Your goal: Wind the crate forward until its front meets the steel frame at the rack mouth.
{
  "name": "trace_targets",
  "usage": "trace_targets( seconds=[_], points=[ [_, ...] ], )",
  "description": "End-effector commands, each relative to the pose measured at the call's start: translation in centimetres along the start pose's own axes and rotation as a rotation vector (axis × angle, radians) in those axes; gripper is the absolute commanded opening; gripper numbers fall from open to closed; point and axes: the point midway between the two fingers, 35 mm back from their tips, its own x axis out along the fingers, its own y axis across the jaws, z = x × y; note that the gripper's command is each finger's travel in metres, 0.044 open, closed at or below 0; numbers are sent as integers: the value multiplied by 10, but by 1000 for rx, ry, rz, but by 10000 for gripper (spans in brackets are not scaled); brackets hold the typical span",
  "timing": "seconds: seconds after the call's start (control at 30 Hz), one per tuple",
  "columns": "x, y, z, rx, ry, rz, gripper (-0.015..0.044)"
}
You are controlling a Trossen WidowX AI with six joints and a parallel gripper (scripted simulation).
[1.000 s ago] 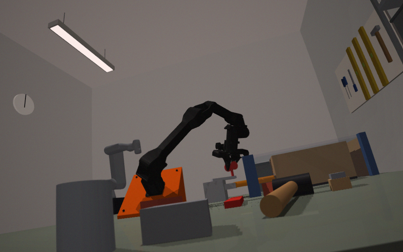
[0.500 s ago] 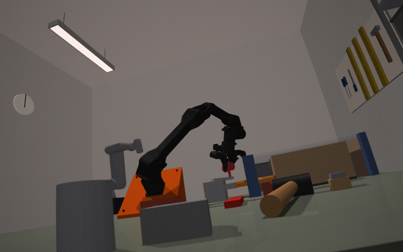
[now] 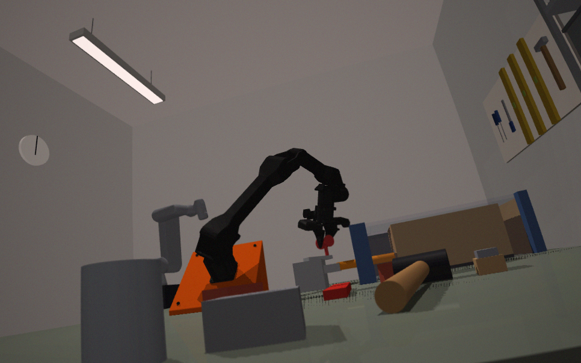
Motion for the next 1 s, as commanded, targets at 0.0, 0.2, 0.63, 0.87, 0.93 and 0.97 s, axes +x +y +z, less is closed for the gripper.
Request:
trace_targets(
  seconds=[0.0, 0.2, 0.63, 0.87, 0.93, 0.97],
  points=[
    [10, 10, 20, -22, -19, 20, 0],
    [13, 16, 27, -22, -19, 20, 0],
    [19, 30, 41, -23, -20, 21, 0],
    [22, 39, 48, -23, -21, 21, 0],
    [22, 41, 49, -23, -21, 21, 0],
    [22, 41, 49, -23, -21, 21, 0]
  ],
)
